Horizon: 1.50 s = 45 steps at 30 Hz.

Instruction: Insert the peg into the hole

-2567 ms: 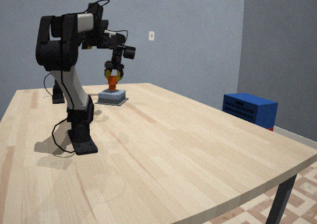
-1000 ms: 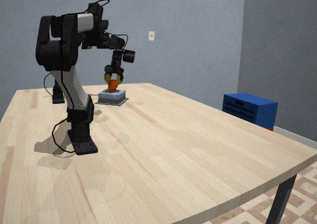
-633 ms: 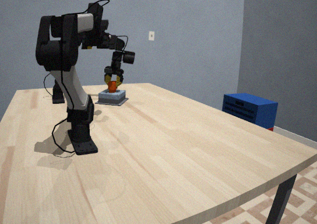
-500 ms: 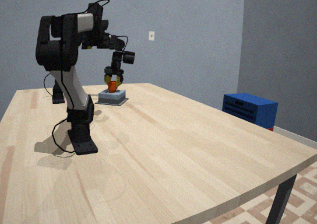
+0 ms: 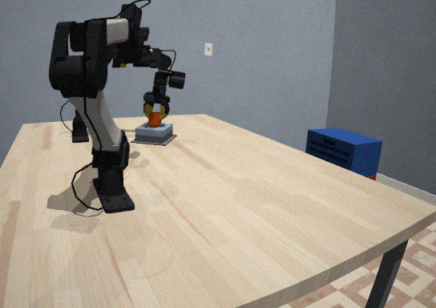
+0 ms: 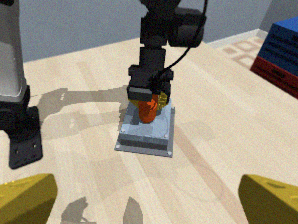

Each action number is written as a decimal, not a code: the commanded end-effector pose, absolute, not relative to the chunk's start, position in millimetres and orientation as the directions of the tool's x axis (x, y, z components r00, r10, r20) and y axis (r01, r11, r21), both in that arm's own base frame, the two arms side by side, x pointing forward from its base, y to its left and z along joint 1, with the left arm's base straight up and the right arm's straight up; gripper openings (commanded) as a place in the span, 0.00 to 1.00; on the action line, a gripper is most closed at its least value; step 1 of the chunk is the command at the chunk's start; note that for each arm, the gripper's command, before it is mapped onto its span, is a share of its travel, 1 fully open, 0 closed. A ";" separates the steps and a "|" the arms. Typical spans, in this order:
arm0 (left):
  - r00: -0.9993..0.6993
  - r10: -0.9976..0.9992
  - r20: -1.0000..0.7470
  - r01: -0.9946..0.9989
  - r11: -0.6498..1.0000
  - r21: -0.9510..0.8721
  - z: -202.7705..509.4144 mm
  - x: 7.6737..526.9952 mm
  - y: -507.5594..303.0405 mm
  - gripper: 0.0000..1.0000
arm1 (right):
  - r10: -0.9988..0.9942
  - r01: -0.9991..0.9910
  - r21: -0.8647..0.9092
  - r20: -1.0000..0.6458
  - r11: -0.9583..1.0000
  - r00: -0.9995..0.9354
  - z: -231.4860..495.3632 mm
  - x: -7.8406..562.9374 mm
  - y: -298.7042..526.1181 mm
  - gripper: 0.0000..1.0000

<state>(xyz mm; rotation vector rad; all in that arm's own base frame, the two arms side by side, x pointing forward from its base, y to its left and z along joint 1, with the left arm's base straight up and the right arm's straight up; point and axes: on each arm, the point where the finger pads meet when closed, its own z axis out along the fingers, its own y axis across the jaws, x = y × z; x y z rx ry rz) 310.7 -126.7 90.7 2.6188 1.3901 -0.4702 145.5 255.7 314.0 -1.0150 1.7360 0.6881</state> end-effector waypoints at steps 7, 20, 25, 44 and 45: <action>0.530 0.783 -0.326 0.823 -0.568 -0.027 103.3 320.0 -118.5 0.70 | -0.292 -0.868 0.000 -0.942 0.497 -0.167 325.1 145.8 254.4 1.00; 0.542 0.775 -0.325 0.825 -0.565 0.028 143.6 321.6 -117.9 0.70 | -0.292 -0.868 0.000 -0.942 0.497 -0.167 325.1 145.8 254.4 1.00; 0.546 0.772 -0.325 0.822 -0.568 0.031 144.3 320.2 -120.0 0.70 | -0.292 -0.868 0.000 -0.942 0.497 -0.167 325.1 145.8 254.4 1.00; 0.544 0.773 -0.326 0.822 -0.569 0.026 142.7 320.4 -119.8 0.70 | -0.292 -0.868 0.000 -0.942 0.497 -0.167 325.1 145.8 254.4 1.00; 0.544 0.773 -0.326 0.822 -0.569 0.026 142.7 320.4 -119.8 0.70 | -0.292 -0.868 0.000 -0.942 0.497 -0.167 325.1 145.8 254.4 1.00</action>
